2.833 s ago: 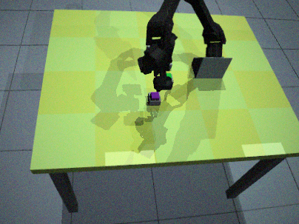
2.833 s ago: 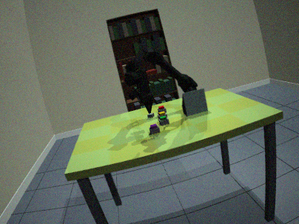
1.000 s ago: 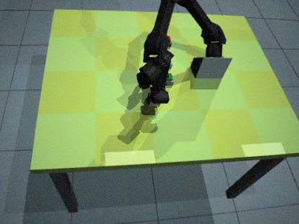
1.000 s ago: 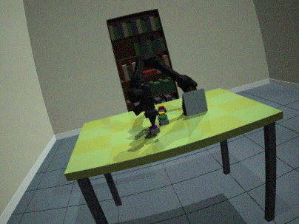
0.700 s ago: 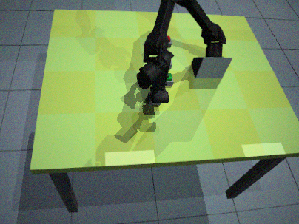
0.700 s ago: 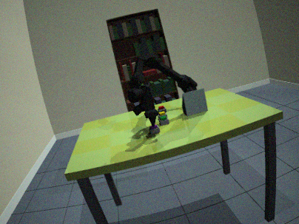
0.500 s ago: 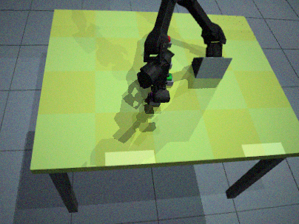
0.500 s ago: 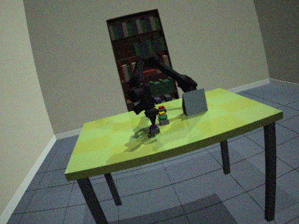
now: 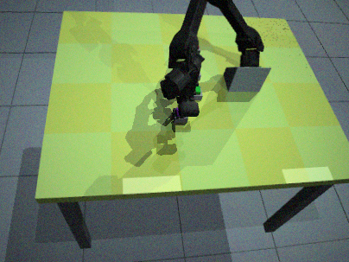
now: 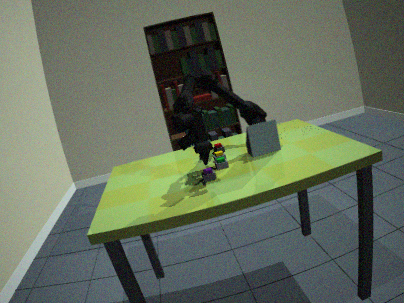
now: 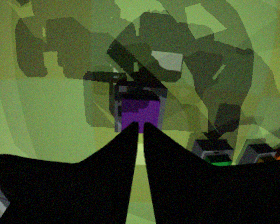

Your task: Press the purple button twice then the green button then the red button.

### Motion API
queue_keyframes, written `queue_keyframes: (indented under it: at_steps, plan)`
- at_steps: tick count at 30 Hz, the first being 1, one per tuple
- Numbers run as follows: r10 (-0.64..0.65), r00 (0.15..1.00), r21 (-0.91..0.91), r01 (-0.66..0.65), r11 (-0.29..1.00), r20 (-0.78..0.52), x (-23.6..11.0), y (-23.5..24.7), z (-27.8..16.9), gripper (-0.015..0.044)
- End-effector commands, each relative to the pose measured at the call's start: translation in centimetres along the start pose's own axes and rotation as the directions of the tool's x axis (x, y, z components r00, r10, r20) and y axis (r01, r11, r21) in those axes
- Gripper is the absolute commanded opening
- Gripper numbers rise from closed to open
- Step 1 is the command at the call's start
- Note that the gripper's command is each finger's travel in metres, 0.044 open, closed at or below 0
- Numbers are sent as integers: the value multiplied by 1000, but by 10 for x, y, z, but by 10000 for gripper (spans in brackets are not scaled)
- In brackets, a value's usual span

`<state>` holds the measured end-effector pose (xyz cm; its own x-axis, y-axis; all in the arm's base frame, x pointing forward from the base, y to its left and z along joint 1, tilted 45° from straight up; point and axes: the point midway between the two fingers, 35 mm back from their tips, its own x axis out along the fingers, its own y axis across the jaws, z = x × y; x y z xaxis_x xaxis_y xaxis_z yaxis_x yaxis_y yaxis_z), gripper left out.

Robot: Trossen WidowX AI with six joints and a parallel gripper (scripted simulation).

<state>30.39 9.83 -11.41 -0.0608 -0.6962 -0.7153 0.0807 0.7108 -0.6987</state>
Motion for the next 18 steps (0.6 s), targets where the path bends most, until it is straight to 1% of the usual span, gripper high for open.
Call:
queue_keyframes:
  at_steps: [1, 13, 18]
  plan:
    - [2, 1000, 0, -2, 1000, -2, 6, 0, 0, 20]
    - [1, 1000, 0, -1, 1000, -2, 26, -1, -1, 20]
    - [1, 1000, 0, -1, 1000, -2, 27, -1, -1, 20]
